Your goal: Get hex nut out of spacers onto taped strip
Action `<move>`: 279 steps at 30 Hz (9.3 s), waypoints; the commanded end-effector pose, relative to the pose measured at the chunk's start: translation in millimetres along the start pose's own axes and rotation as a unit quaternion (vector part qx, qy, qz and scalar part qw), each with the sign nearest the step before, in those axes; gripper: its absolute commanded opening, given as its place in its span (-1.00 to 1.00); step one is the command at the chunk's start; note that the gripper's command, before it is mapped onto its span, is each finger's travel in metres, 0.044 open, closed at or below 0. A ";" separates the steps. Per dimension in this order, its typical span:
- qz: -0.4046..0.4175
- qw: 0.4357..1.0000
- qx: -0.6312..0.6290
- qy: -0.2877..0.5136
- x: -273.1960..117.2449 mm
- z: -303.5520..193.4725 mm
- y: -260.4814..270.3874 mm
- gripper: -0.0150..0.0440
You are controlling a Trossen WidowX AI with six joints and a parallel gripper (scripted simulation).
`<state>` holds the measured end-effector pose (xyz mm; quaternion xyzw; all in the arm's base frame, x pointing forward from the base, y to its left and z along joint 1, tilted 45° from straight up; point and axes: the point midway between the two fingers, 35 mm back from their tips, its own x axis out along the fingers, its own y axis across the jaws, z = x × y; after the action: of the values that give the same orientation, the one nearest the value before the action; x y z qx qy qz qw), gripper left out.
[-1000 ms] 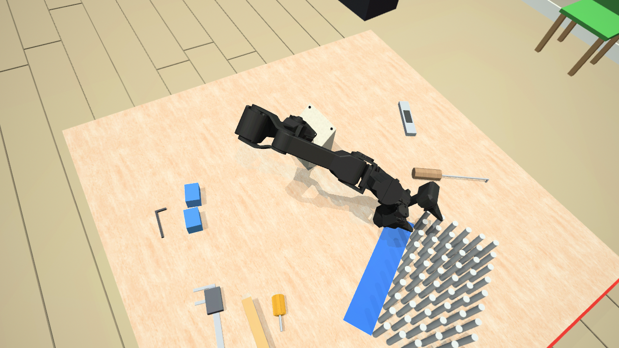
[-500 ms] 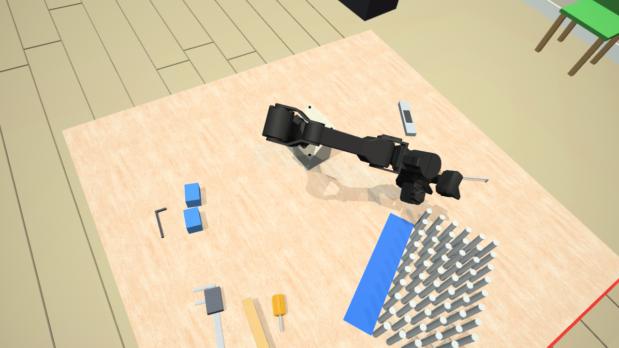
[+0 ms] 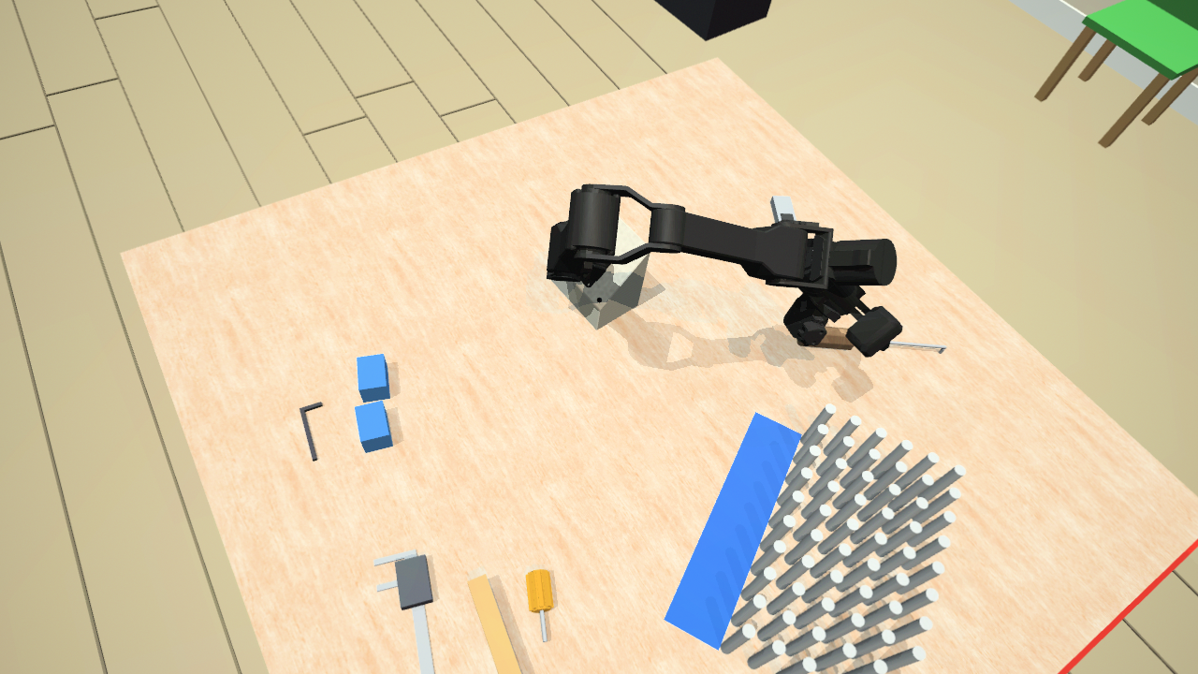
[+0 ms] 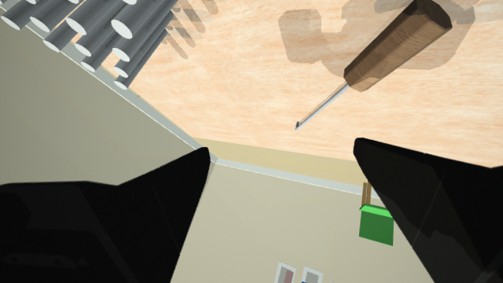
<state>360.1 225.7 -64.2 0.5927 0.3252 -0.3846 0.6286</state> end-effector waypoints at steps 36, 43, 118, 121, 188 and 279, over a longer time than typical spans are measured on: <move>-0.031 0.969 0.229 -0.089 65.5 0.5 -100.3 1.00; -0.031 0.969 0.229 -0.089 65.8 1.4 -97.8 0.73; -0.031 0.969 0.228 -0.090 115.3 45.7 -119.1 -0.12; -0.031 0.969 0.229 -0.089 106.6 32.4 -111.4 -0.39; 0.018 0.949 0.304 -0.082 -136.2 118.0 88.4 -0.49; 0.108 0.908 0.382 -0.131 -144.6 382.5 34.0 -0.49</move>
<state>296.4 -142.3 110.5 0.7616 0.0019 -0.4859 0.4288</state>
